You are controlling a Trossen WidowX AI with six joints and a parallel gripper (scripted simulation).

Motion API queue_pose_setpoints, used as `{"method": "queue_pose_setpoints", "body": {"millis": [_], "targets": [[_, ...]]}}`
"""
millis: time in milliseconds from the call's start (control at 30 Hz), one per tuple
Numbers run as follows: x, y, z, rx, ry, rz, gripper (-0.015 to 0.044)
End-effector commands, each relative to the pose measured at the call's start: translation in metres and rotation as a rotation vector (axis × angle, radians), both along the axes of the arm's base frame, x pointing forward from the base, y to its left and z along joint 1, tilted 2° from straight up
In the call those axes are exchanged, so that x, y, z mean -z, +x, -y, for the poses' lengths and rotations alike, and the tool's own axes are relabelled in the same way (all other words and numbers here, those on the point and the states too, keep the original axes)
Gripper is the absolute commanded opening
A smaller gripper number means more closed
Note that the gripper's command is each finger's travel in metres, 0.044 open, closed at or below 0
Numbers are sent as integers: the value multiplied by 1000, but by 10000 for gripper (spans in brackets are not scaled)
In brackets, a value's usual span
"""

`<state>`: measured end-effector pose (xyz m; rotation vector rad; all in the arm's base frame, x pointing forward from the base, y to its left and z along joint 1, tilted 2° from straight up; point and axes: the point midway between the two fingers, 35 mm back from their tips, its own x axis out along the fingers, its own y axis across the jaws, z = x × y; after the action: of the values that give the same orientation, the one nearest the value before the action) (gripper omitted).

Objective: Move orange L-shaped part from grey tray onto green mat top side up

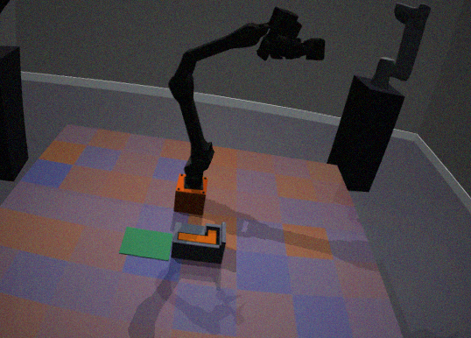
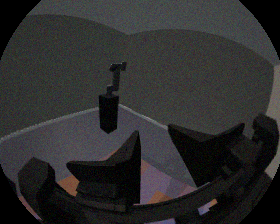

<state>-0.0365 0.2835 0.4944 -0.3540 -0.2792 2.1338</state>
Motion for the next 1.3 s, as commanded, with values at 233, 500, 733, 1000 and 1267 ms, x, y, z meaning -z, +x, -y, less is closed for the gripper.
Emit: {"method": "queue_pose_setpoints", "body": {"millis": [233, 500, 733, 1000, 1267], "targets": [[136, 146, -28, 640, -518, -369, 180], [238, 235, 20, 1133, -823, -651, 180], [324, 278, 102, 1586, -1072, -913, 180], [393, 275, 201, 2043, -1315, -1162, 180], [393, 275, 201, 2043, -1315, -1162, 180]]}}
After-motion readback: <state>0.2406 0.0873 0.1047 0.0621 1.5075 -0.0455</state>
